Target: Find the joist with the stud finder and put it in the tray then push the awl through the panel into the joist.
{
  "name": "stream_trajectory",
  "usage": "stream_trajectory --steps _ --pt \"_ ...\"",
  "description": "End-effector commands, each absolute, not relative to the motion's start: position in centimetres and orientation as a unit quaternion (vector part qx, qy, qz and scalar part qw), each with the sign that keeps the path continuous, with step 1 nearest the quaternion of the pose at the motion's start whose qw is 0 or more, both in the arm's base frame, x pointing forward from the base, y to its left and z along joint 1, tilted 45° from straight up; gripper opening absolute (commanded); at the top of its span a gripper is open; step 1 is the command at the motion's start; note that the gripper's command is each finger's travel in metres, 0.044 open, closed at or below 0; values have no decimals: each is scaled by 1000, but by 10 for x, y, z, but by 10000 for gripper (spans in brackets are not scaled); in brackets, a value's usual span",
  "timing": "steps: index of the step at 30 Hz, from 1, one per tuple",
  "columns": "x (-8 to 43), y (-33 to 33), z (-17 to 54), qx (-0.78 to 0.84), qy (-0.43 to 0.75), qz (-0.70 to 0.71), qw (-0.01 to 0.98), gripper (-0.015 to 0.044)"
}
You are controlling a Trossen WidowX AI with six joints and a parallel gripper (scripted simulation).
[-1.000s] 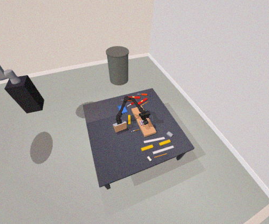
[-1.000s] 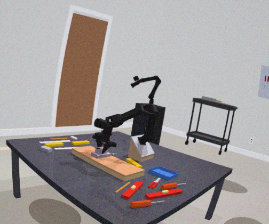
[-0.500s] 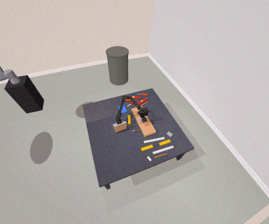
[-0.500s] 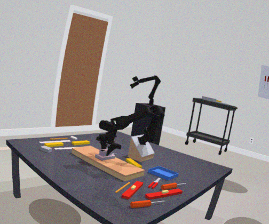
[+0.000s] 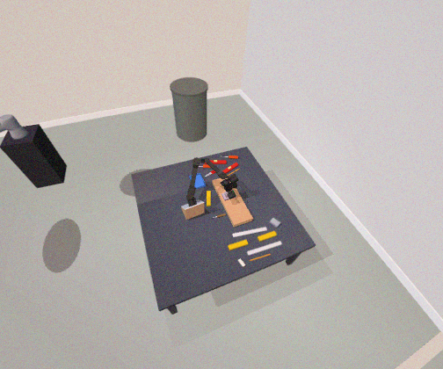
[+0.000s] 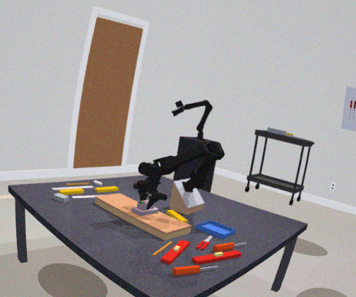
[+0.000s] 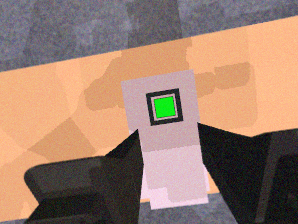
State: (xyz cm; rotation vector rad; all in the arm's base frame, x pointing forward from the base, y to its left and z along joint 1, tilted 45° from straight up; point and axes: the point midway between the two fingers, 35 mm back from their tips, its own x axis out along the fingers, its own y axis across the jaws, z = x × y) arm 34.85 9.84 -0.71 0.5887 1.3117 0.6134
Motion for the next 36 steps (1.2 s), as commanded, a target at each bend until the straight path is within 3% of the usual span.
stream_trajectory --steps 1,36 --pt "347 109 3 265 590 281 710 0" --pt "338 180 75 266 589 282 709 0"
